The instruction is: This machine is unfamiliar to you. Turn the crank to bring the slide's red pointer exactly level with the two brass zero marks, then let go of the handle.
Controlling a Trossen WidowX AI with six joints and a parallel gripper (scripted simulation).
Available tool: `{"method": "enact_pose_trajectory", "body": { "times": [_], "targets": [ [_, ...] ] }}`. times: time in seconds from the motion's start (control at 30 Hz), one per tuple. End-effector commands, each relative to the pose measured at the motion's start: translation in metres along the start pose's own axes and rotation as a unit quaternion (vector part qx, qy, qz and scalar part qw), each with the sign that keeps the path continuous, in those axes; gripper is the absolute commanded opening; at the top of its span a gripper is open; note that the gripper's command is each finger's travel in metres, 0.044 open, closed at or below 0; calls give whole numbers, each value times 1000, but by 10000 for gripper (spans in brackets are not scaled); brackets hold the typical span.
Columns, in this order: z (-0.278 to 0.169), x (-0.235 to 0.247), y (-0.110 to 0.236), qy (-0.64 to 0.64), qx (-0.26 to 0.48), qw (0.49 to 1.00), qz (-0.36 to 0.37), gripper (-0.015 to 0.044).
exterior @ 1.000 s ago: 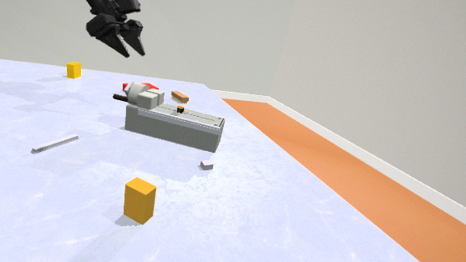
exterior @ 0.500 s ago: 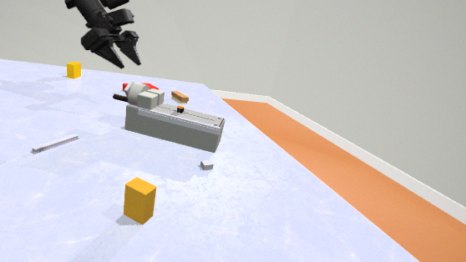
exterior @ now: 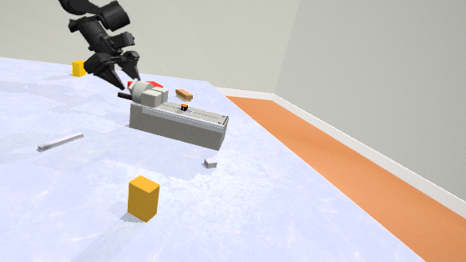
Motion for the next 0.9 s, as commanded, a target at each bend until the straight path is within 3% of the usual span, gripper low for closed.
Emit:
{"method": "enact_pose_trajectory", "body": {
  "times": [0.0, 0.87],
  "targets": [
    [-4, -1, -5, -3, -2, 1000, -2, 440],
    [-33, -4, -34, -3, -2, 1000, -2, 440]
  ]
}}
Point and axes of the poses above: the point midway between the two fingers, 35 mm back from their tips, its own y axis back along the fingers, its own x axis across the jaws, z = x × y, the point moved 3 cm from there along y, back along the fingers, and after that the axes turned 7 degrees about -y, right-handed, at the moved point
